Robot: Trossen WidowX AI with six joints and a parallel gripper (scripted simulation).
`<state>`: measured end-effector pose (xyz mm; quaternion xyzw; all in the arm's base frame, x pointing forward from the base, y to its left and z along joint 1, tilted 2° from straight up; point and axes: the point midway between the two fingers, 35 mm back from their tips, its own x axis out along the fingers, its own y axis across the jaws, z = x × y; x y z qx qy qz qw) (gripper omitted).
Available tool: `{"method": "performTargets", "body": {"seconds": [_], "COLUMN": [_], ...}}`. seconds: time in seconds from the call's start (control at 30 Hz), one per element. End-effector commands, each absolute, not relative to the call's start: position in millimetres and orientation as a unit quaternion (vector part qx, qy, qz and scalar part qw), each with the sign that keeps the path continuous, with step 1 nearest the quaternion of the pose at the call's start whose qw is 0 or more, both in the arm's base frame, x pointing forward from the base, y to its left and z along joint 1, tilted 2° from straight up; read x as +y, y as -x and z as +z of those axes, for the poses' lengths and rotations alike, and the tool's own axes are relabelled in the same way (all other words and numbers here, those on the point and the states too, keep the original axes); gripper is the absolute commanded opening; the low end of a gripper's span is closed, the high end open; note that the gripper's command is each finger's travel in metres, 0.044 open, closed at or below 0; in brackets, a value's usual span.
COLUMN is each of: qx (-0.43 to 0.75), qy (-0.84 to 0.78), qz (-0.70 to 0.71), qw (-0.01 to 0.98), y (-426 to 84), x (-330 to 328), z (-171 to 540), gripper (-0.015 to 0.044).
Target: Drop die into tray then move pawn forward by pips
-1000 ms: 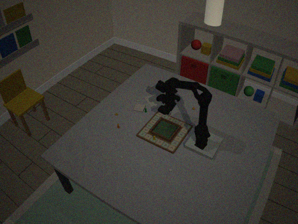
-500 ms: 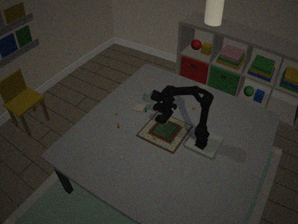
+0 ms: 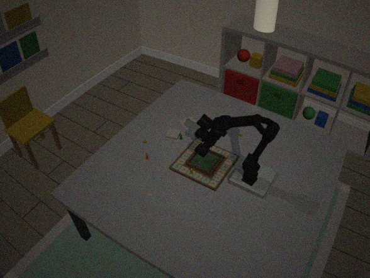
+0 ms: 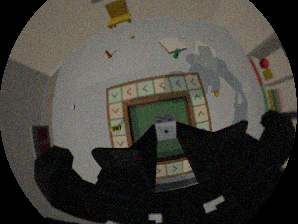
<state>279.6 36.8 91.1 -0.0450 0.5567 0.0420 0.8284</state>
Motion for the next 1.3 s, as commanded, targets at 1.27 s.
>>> {"method": "performTargets", "body": {"seconds": [1.27], "qx": [0.352], "qy": [0.041], "qz": [0.054], "qw": [0.933], "y": [-250], "x": [36], "z": [120], "gripper": [0.0000]}}
